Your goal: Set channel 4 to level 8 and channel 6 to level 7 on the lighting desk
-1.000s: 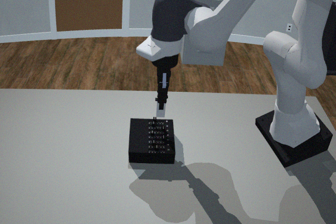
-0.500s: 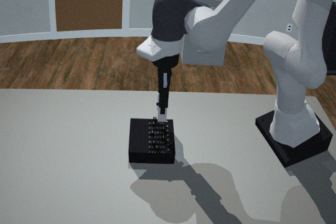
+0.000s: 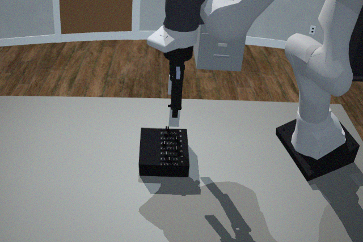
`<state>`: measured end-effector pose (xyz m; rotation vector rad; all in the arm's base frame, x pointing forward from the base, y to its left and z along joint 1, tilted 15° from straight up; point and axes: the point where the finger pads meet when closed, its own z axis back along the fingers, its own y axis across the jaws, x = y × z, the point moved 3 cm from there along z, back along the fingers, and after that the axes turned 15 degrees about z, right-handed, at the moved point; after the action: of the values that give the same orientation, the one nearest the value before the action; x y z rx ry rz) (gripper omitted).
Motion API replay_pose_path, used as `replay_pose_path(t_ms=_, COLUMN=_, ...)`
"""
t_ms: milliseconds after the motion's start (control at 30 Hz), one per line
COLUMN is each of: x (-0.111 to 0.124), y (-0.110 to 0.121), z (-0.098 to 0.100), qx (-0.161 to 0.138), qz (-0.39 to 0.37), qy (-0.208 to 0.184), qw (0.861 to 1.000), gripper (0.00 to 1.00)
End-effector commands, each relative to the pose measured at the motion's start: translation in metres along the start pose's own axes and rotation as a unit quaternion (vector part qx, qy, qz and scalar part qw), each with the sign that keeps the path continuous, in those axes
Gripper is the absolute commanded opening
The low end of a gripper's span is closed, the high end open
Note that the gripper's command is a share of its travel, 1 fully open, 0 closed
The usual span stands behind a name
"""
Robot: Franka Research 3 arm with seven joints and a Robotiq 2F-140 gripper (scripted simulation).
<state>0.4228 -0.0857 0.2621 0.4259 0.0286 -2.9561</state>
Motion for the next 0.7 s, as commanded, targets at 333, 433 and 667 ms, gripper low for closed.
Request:
replay_pose_path(t_ms=333, x=0.006, y=0.000, z=0.028, qx=-0.001, qz=-0.005, qy=-0.011, qw=1.000, gripper=1.00)
replay_pose_path(t_ms=433, x=0.006, y=0.000, z=0.029, qx=-0.001, qz=-0.005, qy=-0.011, qw=1.000, gripper=1.00)
replay_pose_path(t_ms=667, x=0.006, y=0.000, z=0.029, qx=-0.001, qz=-0.005, qy=-0.011, qw=1.000, gripper=1.00)
